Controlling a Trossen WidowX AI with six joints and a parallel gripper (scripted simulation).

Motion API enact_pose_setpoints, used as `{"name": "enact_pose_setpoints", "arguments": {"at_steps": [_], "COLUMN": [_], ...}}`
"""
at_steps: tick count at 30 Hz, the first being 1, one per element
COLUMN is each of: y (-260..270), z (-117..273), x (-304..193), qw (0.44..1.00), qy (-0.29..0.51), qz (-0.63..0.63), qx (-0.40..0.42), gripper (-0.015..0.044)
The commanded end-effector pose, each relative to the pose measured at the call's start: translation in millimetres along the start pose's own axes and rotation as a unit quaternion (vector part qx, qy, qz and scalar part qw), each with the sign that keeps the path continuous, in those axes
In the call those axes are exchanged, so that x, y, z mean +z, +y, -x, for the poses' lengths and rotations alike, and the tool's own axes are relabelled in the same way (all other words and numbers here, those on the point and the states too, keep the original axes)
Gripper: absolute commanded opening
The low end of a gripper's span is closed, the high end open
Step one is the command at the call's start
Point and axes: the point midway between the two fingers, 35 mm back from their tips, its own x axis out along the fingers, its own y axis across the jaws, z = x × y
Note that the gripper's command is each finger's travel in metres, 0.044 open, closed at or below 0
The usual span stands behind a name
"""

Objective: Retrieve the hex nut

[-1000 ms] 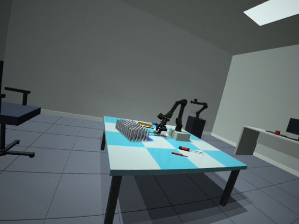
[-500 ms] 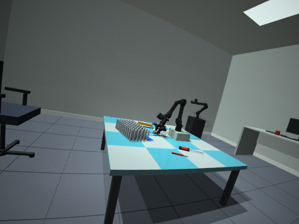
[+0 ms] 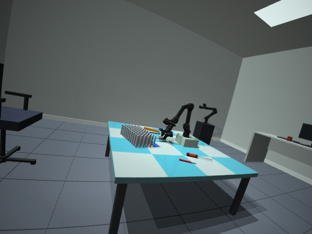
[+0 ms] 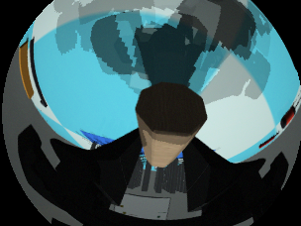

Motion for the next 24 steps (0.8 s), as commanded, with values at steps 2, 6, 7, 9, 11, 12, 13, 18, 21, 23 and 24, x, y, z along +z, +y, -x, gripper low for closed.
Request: {"name": "enact_pose_setpoints", "arguments": {"at_steps": [2,6,7,9,11,12,13,18,21,23,24], "y": [1,2,2,2,2,2,2,2,2,2,2], "z": [-1,-3,-3,-4,-4,-5,-5,-7,-8,-8,-9], "x": [-6,-9,-9,-10,-12,-12,-13,-16,-18,-19,-20], "qw": [1.000,1.000,1.000,1.000,1.000,1.000,1.000,1.000,1.000,1.000,1.000], "qy": [0.004,0.004,0.004,0.004,0.004,0.004,0.004,0.005,0.005,0.005,0.005], "qz": [-0.001,-0.001,-0.001,-0.001,-0.001,-0.001,-0.001,-0.001,-0.001,-0.001,-0.001], "qx": [0.003,0.003,0.003,0.003,0.003,0.003,0.003,0.003,0.003,0.003,0.003], "gripper": [0.0000,0.0000,0.0000,0.0000,0.0000,0.0000,0.0000,0.0000,0.0000,0.0000,0.0000]}}
